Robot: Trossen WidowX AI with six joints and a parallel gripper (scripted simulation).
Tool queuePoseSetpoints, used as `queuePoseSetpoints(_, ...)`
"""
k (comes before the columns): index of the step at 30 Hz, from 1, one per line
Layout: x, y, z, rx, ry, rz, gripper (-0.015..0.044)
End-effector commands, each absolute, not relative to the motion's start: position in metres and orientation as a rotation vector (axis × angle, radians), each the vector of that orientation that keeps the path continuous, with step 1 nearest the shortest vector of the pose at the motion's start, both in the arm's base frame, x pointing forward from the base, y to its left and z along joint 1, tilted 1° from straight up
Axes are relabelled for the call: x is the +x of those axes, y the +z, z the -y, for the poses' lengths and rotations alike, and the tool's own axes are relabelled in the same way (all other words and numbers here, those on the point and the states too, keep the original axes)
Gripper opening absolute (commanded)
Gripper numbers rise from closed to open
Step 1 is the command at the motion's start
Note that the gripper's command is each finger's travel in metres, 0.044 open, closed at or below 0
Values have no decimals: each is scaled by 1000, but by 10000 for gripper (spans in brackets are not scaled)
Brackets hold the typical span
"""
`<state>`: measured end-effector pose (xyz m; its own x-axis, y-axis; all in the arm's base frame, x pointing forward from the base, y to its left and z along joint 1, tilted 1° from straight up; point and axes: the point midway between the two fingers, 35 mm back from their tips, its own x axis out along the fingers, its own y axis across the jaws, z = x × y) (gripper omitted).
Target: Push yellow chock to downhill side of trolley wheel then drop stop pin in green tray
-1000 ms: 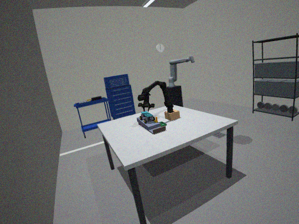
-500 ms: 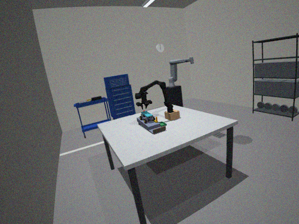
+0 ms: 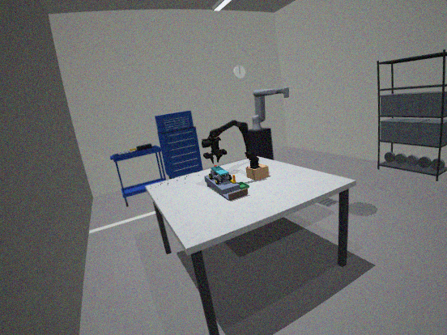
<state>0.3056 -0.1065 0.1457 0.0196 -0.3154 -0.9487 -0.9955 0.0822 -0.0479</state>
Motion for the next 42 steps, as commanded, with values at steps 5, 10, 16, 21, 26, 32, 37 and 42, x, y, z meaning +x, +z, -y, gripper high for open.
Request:
queuePoseSetpoints(5, 305, 133, 111, -1389, 952, -1460, 190)
queuePoseSetpoints(10, 305, 126, 114, -1389, 952, -1460, 190)
queuePoseSetpoints(16, 304, 122, 116, -1389, 952, -1460, 190)
queuePoseSetpoints(21, 304, 122, 116, -1389, 952, -1460, 190)
queuePoseSetpoints(26, 305, 116, 118, -1389, 952, -1460, 190)
queuePoseSetpoints(32, 306, 108, 121, -1389, 952, -1460, 190)
queuePoseSetpoints(37, 306, 102, 123, -1389, 952, -1460, 190)
queuePoseSetpoints(42, 306, 96, 125, -1390, 952, -1461, 190)
